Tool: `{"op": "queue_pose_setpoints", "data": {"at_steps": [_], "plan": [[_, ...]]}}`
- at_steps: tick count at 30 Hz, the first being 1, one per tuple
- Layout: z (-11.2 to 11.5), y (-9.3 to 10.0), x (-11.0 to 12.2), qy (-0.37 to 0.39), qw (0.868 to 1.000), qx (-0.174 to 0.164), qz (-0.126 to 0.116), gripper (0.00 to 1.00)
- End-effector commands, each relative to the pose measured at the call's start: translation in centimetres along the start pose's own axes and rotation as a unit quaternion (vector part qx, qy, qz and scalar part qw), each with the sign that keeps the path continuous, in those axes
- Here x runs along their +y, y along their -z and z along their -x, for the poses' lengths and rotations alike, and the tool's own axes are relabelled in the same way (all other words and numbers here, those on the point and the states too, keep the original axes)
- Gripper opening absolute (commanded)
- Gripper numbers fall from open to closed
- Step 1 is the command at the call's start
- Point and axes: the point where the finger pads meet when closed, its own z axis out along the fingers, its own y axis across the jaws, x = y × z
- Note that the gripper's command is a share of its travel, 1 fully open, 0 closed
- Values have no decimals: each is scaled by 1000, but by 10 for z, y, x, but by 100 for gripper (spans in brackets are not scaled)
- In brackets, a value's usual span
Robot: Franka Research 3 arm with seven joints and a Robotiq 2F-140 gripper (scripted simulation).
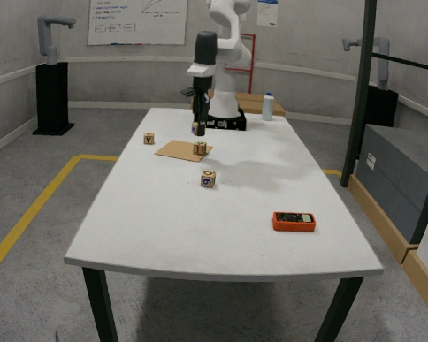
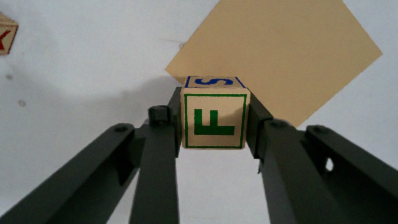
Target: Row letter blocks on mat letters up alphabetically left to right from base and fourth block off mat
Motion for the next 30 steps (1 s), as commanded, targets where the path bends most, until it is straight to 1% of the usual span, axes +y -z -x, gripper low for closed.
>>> {"op": "queue_pose_setpoints", "data": {"at_steps": [1,4,5,11,19,21,22,30], "plan": [[-4,3,4,-69,998,6,-5,33],[-4,3,6,-77,997,5,-5,33],[-6,3,11,-98,995,5,-6,33],[-10,2,23,-143,990,3,-8,33],[-14,2,39,-204,979,1,-11,33],[-14,2,39,-204,979,1,-11,33],[-15,2,45,-223,975,0,-11,33],[-18,1,60,-281,960,-2,-14,33]]}}
